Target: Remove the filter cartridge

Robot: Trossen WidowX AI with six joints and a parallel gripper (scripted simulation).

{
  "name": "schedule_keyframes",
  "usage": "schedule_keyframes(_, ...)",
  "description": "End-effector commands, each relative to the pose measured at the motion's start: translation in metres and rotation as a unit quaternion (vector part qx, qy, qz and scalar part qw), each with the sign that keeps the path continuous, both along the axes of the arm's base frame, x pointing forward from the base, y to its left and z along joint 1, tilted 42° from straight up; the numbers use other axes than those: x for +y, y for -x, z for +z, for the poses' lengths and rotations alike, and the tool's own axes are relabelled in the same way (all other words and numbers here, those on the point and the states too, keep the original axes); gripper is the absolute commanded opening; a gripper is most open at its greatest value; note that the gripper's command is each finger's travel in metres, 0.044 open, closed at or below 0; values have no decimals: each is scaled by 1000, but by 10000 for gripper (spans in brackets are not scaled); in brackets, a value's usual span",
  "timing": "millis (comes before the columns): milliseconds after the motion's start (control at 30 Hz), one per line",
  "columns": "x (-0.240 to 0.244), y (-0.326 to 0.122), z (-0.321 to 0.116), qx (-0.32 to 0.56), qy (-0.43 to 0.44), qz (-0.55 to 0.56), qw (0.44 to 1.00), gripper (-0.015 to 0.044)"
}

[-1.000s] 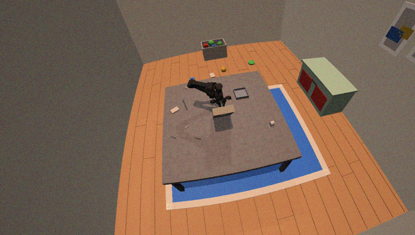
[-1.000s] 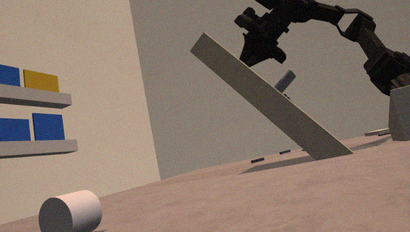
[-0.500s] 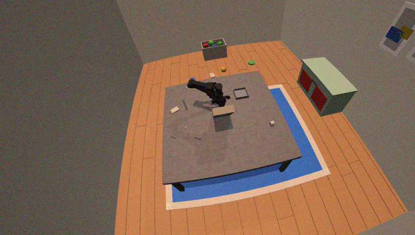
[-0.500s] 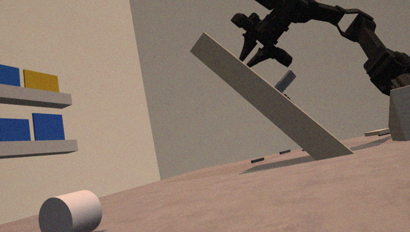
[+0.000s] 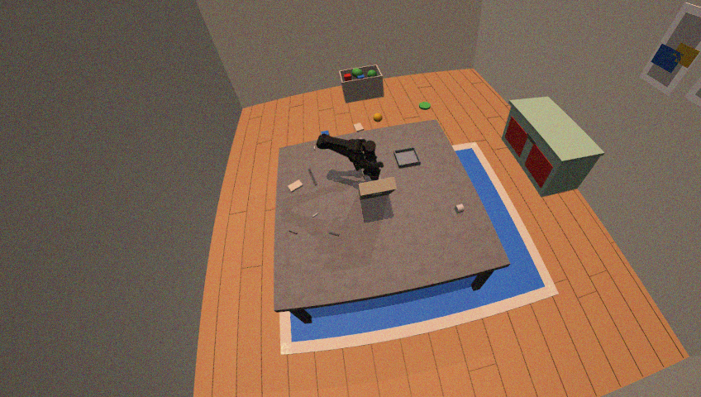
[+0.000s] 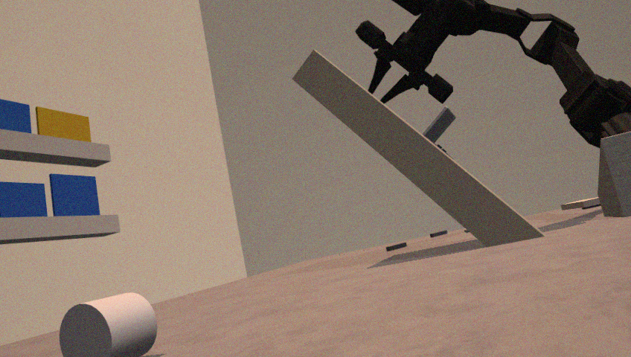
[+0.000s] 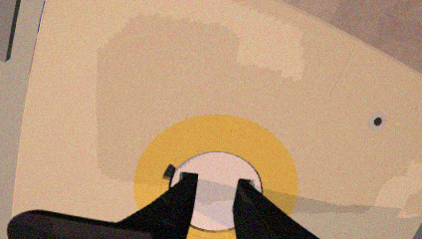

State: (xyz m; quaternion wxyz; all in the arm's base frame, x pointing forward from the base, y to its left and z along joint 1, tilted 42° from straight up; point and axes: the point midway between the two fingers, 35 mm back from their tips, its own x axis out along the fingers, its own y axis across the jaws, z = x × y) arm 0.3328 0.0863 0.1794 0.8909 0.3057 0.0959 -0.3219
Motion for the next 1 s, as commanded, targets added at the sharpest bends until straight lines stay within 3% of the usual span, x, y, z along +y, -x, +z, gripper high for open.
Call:
schedule_keyframes(0, -3, -5, -2, -46, -78, -36, 995, 0)
schedule_keyframes(367, -3, -5, -2, -136, -213, -101, 962, 0)
schedule_keyframes(600, -3, -6, -2, -99, -158, -74, 980, 0)
schedule_keyframes(967, -3, -6, -2, -98, -156, -73, 980, 0)
